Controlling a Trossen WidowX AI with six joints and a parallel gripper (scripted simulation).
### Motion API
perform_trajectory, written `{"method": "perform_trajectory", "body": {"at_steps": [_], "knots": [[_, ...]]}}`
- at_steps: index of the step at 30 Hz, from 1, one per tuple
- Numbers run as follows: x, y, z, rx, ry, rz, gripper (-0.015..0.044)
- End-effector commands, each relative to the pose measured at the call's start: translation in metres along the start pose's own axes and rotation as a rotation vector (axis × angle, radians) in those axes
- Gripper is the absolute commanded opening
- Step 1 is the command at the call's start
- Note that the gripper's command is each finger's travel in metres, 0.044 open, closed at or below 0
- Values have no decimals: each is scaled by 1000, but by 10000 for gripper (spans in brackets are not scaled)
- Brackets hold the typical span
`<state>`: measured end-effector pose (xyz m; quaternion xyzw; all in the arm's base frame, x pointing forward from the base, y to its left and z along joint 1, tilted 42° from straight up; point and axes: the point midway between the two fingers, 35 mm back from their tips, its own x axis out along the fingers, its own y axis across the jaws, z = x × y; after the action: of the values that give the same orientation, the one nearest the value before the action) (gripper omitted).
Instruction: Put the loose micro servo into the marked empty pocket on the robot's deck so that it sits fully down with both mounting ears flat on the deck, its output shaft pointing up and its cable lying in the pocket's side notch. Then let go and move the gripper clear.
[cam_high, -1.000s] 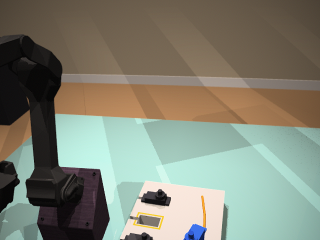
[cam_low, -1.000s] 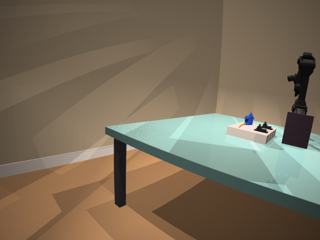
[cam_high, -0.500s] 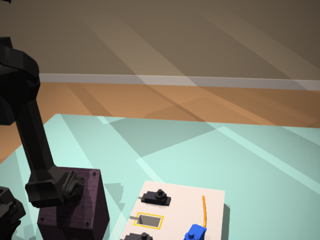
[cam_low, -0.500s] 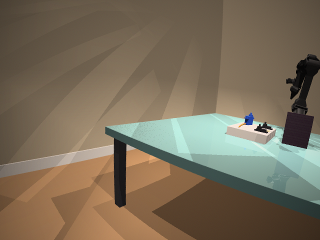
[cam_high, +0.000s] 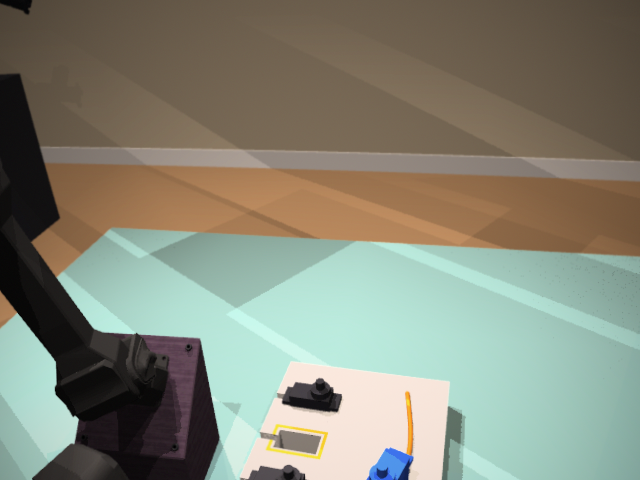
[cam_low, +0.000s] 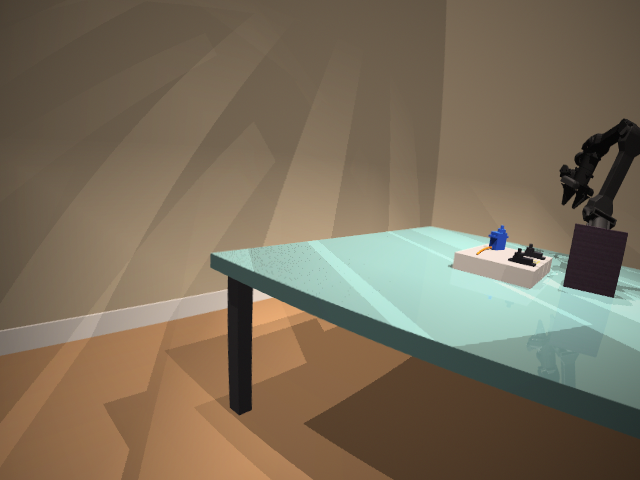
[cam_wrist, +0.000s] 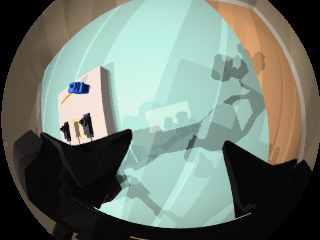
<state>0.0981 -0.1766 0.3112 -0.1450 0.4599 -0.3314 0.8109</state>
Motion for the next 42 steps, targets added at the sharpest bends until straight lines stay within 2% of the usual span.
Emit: {"method": "perform_trajectory", "body": {"at_steps": [1, 18, 30, 42], "knots": [[21, 10, 9, 124, 40, 60, 440], [92, 90, 53, 597, 266, 156, 440], [122, 178, 64, 897, 420, 27, 440], [131, 258, 62, 1166, 402, -158, 440]]}}
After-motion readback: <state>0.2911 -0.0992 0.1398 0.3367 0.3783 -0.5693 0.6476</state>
